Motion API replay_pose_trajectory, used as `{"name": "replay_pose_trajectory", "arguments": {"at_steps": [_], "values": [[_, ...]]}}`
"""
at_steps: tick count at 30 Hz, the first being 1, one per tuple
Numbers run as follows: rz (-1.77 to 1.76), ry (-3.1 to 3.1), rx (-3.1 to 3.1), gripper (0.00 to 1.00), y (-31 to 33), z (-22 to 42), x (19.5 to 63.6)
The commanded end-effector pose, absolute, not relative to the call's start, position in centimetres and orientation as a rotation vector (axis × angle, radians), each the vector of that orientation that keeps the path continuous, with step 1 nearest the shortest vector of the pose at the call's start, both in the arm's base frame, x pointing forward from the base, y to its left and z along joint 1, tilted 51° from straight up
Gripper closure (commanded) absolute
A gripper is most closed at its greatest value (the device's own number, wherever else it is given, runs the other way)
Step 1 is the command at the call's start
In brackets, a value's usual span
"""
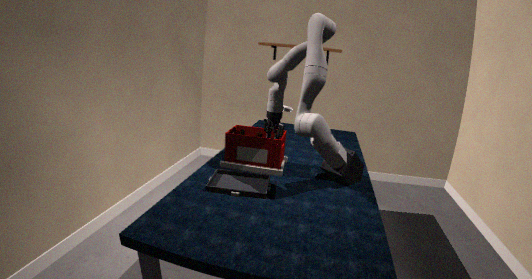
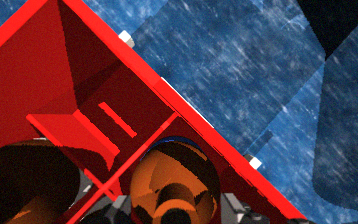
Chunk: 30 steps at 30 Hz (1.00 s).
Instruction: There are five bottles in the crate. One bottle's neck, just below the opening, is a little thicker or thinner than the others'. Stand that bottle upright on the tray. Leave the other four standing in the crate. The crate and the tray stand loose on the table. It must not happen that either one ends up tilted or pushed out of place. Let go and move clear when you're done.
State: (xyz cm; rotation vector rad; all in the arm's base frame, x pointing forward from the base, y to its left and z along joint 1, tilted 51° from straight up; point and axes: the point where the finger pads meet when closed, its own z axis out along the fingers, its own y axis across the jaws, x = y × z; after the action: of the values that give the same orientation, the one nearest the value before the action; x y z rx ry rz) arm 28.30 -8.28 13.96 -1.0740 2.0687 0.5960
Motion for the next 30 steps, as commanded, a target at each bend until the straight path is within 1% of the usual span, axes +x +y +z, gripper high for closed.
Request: {"name": "replay_pose_trajectory", "arguments": {"at_steps": [1, 15, 30], "values": [[0.595, 2.069, -1.073, 0.36, -8.3, 14.0, 28.3], [0.595, 2.069, -1.073, 0.36, -8.7, 14.4, 28.1], [0.595, 2.069, -1.073, 0.36, -11.5, 17.0, 26.5]]}}
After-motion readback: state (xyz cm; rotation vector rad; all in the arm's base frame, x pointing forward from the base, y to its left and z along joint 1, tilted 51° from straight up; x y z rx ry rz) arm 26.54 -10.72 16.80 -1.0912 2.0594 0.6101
